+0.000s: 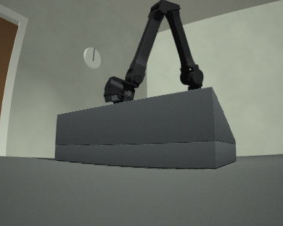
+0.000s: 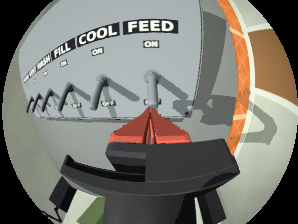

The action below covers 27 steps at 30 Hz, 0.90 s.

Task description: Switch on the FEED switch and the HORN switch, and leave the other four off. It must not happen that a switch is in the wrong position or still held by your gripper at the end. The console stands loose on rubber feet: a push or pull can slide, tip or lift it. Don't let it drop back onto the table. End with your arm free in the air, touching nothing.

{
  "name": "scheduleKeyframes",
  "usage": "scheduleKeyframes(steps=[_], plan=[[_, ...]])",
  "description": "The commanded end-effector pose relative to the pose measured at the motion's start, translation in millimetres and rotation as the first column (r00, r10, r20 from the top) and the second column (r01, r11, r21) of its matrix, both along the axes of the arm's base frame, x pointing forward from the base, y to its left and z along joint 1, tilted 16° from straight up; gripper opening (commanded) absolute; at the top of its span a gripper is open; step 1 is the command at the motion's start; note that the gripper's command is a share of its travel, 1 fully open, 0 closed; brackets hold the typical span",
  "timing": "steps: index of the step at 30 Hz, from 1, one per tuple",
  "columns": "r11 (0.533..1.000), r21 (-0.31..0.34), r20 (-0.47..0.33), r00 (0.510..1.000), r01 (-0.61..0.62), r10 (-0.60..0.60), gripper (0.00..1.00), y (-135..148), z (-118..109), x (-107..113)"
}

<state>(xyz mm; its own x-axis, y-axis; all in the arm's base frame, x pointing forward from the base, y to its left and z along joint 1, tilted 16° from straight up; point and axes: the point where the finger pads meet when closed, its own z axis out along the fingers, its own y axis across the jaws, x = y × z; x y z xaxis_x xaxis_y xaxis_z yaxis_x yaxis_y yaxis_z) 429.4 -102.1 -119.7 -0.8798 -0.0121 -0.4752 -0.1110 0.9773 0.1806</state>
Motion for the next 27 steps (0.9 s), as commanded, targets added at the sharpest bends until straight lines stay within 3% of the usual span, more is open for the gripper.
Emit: scheduleKeyframes(steps=[1, 27], plan=[[0.999, -0.026, 0.104, 0.994, -0.025, 0.027, 0.0, -3.6, 33.2, 45.3], [0.999, -0.024, 0.102, 0.994, -0.023, 0.026, 0.0, -3.4, 34.3, 46.9]])
